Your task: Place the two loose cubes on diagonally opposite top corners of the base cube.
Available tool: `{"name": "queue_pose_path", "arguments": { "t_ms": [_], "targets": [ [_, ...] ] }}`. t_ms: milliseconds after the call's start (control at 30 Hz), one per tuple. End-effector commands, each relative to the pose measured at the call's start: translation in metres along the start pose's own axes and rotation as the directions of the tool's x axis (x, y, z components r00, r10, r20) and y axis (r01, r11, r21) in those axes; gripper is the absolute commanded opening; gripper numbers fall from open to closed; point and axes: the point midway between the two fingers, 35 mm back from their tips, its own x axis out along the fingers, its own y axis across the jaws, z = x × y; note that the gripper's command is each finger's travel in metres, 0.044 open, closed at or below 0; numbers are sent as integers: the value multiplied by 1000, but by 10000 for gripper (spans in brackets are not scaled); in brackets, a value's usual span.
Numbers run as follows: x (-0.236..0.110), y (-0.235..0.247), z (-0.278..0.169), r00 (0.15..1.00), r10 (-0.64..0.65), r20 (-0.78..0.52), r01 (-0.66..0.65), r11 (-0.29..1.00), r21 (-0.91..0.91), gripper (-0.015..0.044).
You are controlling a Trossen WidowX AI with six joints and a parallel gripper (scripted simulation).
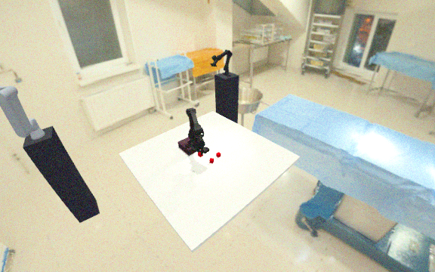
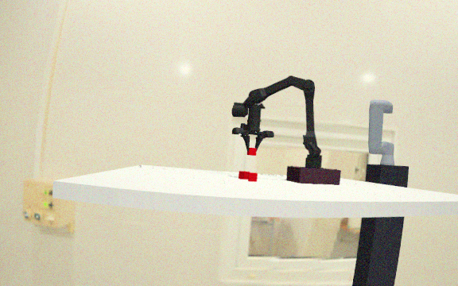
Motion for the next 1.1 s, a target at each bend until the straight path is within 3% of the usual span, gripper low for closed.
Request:
{"name": "queue_pose_path", "arguments": {
  "t_ms": [0, 667, 1067],
  "targets": [
    [2, 6, -8, 1000, 8, -4, -8, 997, -79, 105],
    [13, 33, -51, 1000, 26, -16, -31, 864, -502, 105],
    [18, 44, -76, 1000, 21, -19, -29, 696, -717, 105]
  ]
}}
